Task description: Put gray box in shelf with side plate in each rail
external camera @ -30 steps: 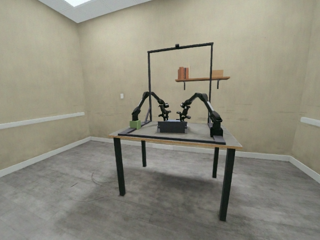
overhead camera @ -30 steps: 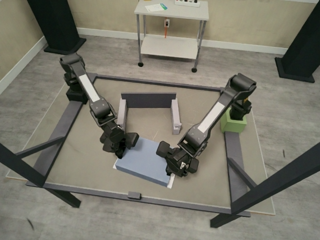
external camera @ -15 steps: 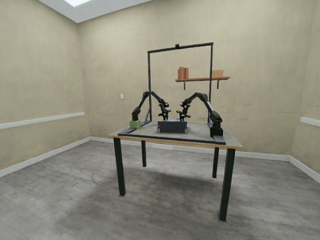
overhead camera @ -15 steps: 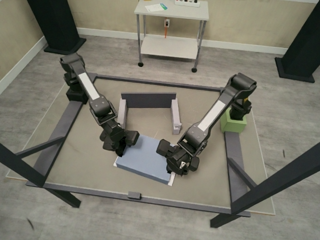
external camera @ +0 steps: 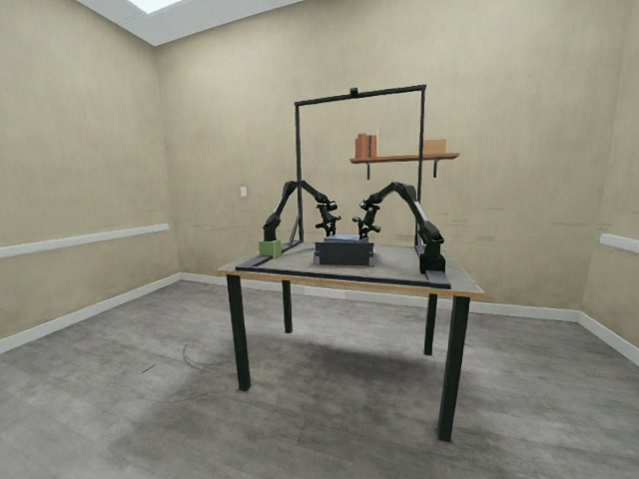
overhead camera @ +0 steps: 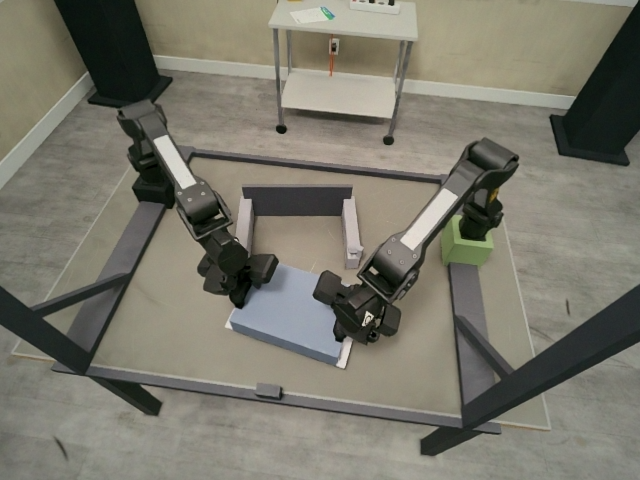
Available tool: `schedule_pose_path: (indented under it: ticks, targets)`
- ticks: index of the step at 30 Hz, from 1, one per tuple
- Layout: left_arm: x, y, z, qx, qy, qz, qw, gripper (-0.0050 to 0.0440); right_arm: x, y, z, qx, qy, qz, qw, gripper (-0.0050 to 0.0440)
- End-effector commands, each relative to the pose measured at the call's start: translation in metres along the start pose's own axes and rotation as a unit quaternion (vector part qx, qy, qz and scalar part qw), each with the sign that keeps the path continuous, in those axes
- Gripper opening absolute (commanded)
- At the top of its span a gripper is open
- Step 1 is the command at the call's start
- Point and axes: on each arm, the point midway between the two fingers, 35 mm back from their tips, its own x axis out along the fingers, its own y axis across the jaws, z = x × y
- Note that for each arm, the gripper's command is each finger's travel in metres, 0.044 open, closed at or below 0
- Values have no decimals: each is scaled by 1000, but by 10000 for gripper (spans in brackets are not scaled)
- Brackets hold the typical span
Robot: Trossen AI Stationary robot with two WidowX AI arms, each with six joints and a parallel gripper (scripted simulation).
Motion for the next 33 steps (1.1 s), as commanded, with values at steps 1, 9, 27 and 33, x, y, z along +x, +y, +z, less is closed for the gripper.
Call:
schedule_pose_path:
  ticks: [1, 9, 27, 33]
  targets:
    - [-38, 15, 4, -8, -29, 29, 999, 105, -34, -16, 8, 15, -43, -16, 999, 108]
    - [-47, 14, -5, -23, -32, 34, 999, 105, -39, -23, -10, 9, -57, -20, 998, 108]
    - [-56, 15, 1, -111, 3, 33, 993, 105, -41, -32, -49, -82, -88, -27, 992, 108]
    - [-56, 17, 4, -142, 16, 31, 989, 105, -40, -34, -61, -111, -98, -28, 989, 108]
